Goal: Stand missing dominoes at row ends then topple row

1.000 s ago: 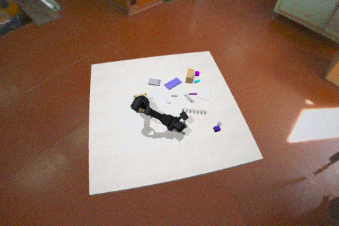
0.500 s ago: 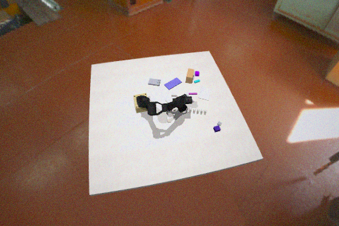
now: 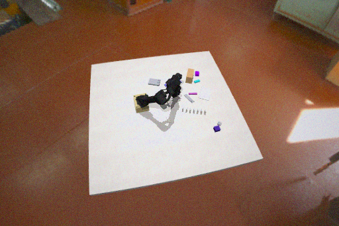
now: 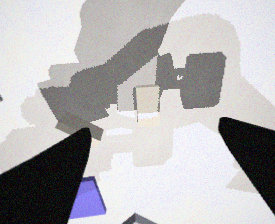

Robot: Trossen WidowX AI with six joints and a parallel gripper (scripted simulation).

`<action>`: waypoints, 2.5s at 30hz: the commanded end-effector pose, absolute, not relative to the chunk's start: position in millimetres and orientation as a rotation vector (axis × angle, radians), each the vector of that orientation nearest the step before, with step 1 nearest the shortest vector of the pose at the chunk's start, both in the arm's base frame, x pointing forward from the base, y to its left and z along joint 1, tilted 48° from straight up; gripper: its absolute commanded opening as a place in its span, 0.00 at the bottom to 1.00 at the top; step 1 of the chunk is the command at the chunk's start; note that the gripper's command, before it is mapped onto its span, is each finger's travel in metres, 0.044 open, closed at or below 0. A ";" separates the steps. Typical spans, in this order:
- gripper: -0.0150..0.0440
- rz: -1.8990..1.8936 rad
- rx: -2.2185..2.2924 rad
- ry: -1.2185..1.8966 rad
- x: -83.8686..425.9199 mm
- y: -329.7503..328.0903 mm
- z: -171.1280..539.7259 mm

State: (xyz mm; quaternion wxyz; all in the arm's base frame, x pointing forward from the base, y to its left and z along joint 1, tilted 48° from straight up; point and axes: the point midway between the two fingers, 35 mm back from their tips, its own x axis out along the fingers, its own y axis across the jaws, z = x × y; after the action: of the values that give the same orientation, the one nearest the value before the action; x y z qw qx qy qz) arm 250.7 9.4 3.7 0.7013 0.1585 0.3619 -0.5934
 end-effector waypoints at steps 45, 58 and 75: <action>0.44 -1.335 0.336 0.772 251.3 -51.9 -49.5; 0.44 -1.335 0.337 0.773 252.0 -31.0 -32.1; 0.44 -1.333 0.341 0.779 254.5 71.7 54.5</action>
State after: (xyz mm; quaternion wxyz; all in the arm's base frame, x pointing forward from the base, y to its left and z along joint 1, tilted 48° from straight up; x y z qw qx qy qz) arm 256.5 68.0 47.7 0.7087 0.1518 0.3507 -0.5931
